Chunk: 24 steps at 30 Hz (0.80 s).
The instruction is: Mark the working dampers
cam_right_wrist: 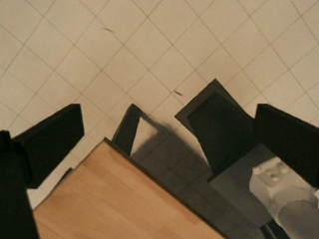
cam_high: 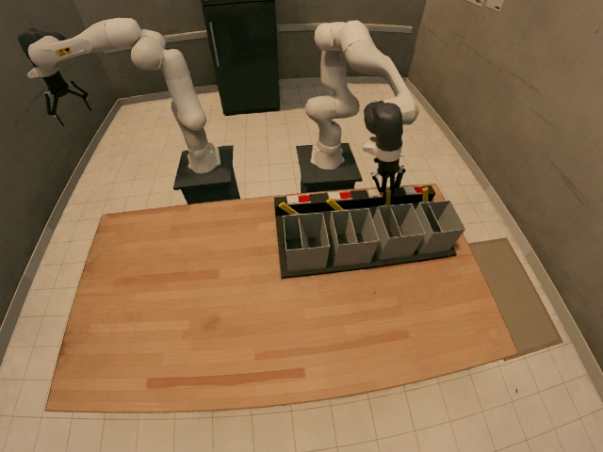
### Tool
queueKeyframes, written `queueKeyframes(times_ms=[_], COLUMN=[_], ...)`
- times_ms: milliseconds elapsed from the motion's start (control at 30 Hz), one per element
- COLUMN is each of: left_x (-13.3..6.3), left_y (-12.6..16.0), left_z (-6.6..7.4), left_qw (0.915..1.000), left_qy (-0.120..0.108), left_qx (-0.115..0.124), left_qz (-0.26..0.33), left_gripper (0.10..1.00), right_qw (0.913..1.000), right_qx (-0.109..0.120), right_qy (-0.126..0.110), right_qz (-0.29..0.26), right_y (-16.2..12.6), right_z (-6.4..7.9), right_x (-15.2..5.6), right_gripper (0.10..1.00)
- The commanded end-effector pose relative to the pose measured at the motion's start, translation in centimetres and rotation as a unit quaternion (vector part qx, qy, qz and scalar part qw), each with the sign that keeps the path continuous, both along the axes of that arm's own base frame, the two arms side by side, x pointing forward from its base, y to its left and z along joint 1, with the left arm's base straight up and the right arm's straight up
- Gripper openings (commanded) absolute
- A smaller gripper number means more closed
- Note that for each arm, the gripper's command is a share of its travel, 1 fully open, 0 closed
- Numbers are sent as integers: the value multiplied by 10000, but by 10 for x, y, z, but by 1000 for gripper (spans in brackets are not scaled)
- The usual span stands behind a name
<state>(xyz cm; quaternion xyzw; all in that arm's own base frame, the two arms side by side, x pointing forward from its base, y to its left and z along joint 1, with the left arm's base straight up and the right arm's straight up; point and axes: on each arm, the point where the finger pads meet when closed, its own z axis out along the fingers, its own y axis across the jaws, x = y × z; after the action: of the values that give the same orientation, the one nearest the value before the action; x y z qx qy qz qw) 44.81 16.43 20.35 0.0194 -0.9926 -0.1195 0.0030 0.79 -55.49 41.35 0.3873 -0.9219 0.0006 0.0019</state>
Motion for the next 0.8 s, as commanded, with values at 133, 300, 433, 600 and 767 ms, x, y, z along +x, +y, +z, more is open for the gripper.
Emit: queueKeyframes(times_ms=[133,300,433,600,767], left_x=[0,0,0,0,1], left_y=[-1,-2,-4,-7,-10], left_z=[-2,-2,-2,-3,-5], left_qw=[9999,9999,9997,9992,9984], left_qy=[-3,0,3,9,16], left_qx=[103,158,250,394,566], left_qz=[16,16,16,16,15], left_gripper=[196,196,196,196,196], right_qw=[10000,10000,10000,10000,10000], right_qx=[13,13,13,13,13], right_qy=[-15,-15,-15,-15,-15], right_qz=[25,25,25,25,25], right_y=[0,0,0,0,0], right_z=[-1,-1,-1,-1,-1], right_x=[0,0,0,0,0], right_gripper=[1000,1000,1000,1000,1000])
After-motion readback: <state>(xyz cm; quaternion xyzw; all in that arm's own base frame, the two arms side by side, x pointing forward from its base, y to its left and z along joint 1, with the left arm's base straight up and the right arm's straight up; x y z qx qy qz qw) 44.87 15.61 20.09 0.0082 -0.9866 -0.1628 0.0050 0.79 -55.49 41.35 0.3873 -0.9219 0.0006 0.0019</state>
